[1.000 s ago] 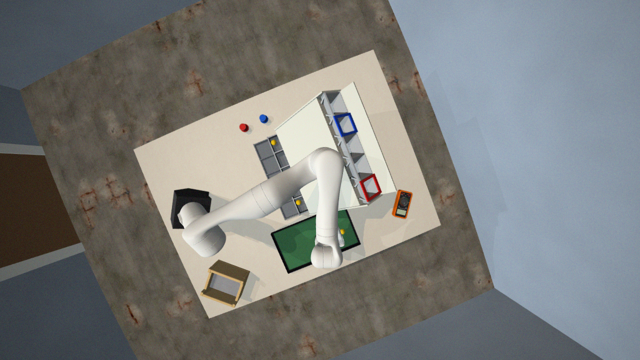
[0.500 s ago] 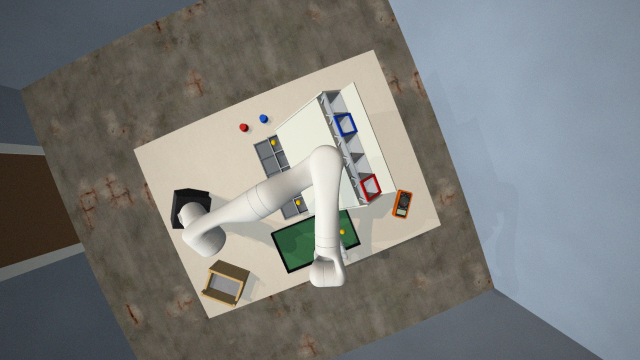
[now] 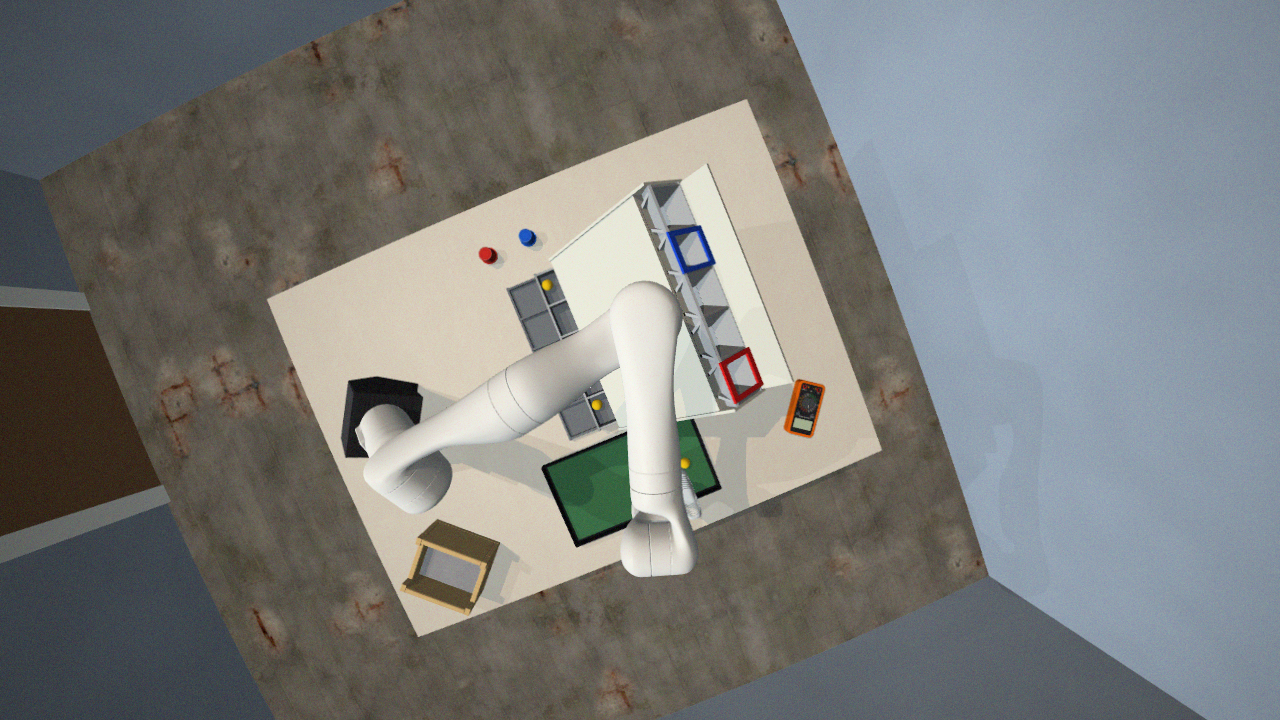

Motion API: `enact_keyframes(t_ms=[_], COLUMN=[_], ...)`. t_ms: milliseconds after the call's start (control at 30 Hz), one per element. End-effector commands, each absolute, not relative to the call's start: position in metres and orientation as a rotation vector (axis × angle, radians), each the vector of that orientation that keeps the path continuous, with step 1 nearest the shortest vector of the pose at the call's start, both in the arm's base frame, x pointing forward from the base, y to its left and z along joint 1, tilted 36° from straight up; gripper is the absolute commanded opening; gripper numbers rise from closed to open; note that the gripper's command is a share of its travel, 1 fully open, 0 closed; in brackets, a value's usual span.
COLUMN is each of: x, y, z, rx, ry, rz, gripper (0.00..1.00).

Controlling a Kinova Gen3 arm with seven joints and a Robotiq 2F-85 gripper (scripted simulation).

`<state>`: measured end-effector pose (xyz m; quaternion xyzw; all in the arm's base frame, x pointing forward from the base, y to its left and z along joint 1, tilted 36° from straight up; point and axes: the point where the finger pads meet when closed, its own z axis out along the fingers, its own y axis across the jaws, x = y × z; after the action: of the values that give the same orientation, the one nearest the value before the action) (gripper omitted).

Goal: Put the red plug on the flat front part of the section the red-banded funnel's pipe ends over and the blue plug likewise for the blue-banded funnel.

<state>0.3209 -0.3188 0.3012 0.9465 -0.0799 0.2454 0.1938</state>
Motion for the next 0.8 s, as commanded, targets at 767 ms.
enact_keyframes(t_ms=[767], x=[0.263], y=[-0.3], z=[0.309], rx=[2.654], ry=[-0.222], rz=[0.689], gripper=[0.0])
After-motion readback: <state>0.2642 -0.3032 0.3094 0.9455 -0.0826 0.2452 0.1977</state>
